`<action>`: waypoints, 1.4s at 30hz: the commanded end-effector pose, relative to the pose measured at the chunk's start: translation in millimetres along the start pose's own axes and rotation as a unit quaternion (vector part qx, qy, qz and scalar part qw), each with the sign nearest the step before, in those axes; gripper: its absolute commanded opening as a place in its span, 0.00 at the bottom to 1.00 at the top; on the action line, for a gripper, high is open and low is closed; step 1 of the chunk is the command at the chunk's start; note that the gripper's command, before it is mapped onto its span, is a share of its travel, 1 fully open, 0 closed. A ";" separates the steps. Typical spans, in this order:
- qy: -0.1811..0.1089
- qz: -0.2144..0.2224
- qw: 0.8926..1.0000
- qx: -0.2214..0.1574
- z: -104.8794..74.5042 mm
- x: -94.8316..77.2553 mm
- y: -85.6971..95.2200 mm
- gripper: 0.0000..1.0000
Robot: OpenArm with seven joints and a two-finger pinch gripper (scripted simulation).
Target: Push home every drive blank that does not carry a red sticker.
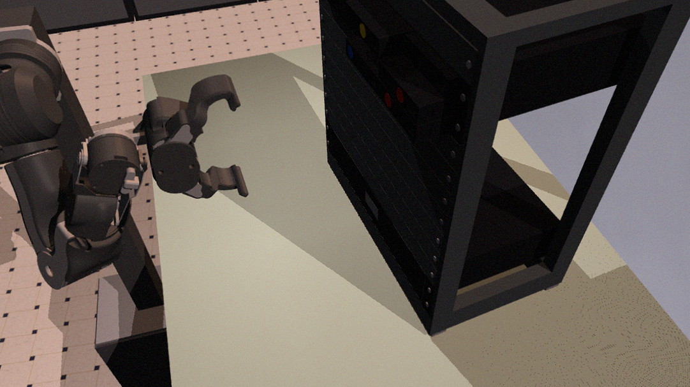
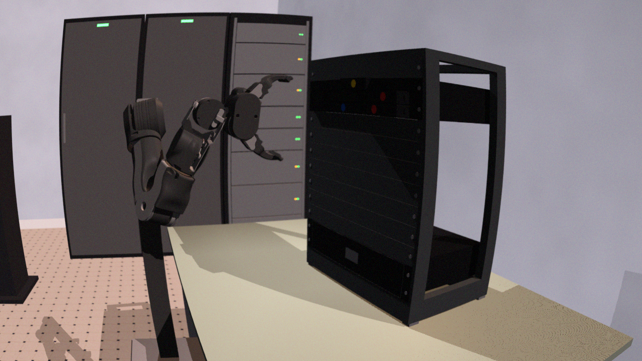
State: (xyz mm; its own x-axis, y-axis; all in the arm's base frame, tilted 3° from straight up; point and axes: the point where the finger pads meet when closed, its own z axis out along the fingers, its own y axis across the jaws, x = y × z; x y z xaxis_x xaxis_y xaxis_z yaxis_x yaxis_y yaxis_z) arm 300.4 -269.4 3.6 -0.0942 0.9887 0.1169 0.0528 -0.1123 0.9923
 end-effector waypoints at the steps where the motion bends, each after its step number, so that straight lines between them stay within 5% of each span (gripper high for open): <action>1: 0.010 0.004 1.000 0.010 1.1 3.5 -4.9 1.00; 12: 0.022 -0.033 0.999 -0.035 -19.3 6.9 39.3 1.00; 42: 0.023 -0.035 0.998 -0.038 -20.6 7.6 42.1 1.00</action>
State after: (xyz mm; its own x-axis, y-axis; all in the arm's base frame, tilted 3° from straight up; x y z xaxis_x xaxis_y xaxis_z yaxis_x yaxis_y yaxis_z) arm 282.4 -268.4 45.7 -0.1424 0.9886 0.0499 -0.0294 -0.0546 0.9981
